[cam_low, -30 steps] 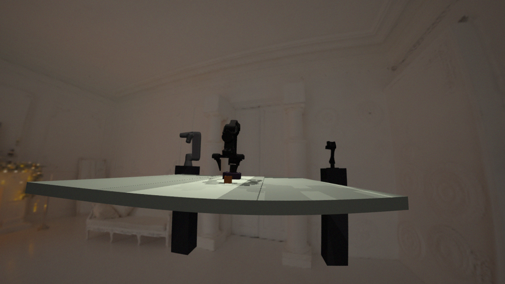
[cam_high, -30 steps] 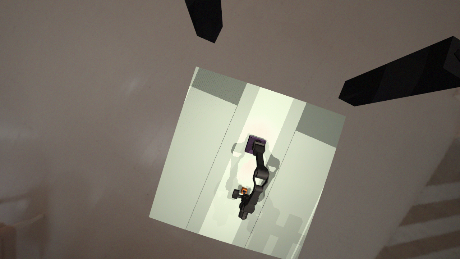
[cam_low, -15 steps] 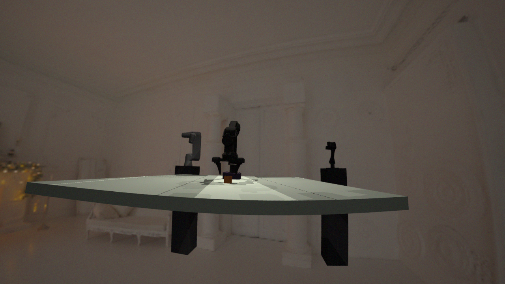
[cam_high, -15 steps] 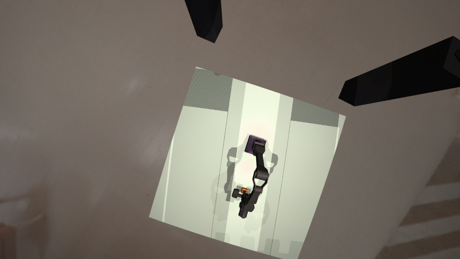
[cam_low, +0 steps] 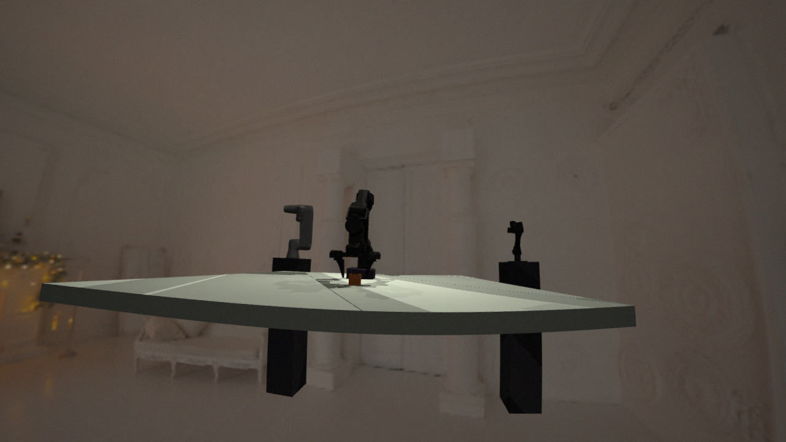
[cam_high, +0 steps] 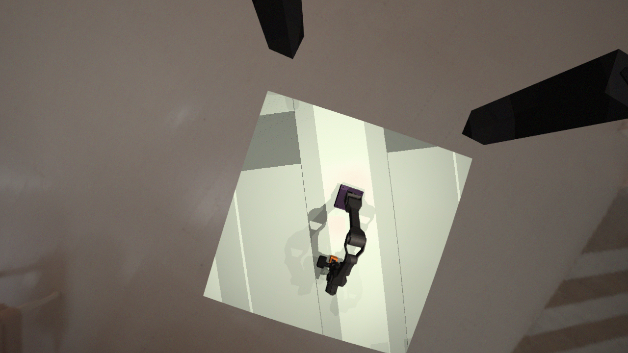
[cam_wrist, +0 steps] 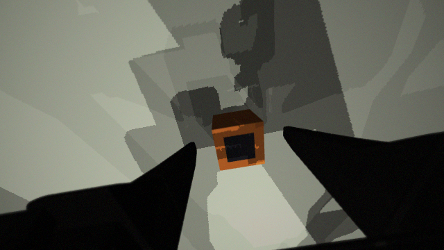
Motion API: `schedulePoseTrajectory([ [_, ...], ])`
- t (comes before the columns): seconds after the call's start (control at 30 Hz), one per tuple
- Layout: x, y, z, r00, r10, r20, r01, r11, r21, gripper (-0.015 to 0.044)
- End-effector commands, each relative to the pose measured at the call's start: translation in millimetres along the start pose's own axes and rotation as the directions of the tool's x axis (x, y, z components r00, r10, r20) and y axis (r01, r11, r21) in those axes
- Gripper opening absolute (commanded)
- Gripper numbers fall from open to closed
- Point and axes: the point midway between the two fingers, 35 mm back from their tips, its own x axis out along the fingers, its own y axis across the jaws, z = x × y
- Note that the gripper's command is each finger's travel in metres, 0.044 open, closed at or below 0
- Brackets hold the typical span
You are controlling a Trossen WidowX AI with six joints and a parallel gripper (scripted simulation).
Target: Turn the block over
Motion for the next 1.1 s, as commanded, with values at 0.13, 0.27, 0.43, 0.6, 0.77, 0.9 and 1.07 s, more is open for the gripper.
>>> schedulePoseTrajectory([
  [0.13,2,1,-1,1.000,0.004,-0.001,-0.004,1.000,0.004,0.0230],
  [0.27,2,1,-1,1.000,0.004,-0.001,-0.004,1.000,0.004,0.0164],
  [0.43,2,1,-1,1.000,0.004,-0.001,-0.004,1.000,0.004,0.0131],
  [0.6,2,1,-1,1.000,0.004,-0.001,-0.004,1.000,0.004,0.0097],
  [0.77,2,1,-1,1.000,0.004,-0.001,-0.004,1.000,0.004,0.0064],
  [0.9,-17,1,0,1.000,0.004,-0.001,-0.004,1.000,0.004,0.0000],
  [1.07,-28,1,0,1.000,0.004,-0.001,-0.004,1.000,0.004,0.0000],
])
